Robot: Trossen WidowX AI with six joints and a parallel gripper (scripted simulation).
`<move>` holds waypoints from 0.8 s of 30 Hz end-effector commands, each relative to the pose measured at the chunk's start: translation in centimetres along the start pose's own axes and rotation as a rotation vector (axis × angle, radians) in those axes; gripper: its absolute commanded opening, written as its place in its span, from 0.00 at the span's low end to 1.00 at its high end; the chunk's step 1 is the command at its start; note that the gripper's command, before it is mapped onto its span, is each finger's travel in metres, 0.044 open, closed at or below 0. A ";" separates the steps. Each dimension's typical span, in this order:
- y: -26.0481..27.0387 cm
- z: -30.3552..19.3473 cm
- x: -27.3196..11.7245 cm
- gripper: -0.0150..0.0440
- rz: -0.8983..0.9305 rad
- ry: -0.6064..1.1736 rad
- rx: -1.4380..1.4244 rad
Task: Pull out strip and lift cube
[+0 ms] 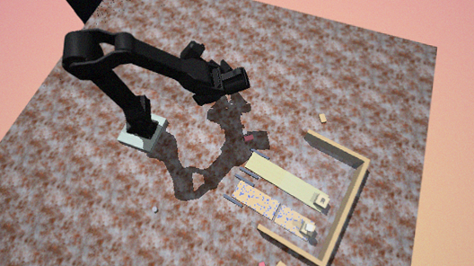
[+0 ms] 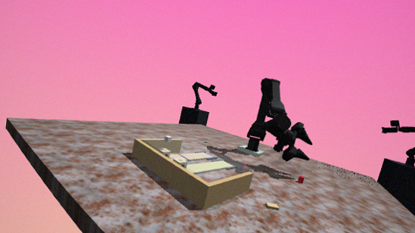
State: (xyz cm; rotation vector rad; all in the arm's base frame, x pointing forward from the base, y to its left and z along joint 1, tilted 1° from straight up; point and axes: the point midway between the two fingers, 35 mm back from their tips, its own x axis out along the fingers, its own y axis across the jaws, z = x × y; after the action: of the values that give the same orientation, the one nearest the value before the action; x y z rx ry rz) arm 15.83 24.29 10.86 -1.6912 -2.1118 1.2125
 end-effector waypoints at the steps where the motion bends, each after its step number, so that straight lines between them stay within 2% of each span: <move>1: 0.1 0.0 -0.1 0.93 0.009 0.000 -0.018; 7: 3.4 -1.5 -4.0 0.93 0.313 -0.067 -0.599; 14: 6.2 -3.5 -11.3 0.93 0.681 -0.395 -1.278; 24: 7.1 -4.2 -18.1 0.93 0.868 -0.874 -1.669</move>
State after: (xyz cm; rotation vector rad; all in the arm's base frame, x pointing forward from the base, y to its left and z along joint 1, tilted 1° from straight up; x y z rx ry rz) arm 25.91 16.06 11.66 -2.9967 -2.9716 0.1337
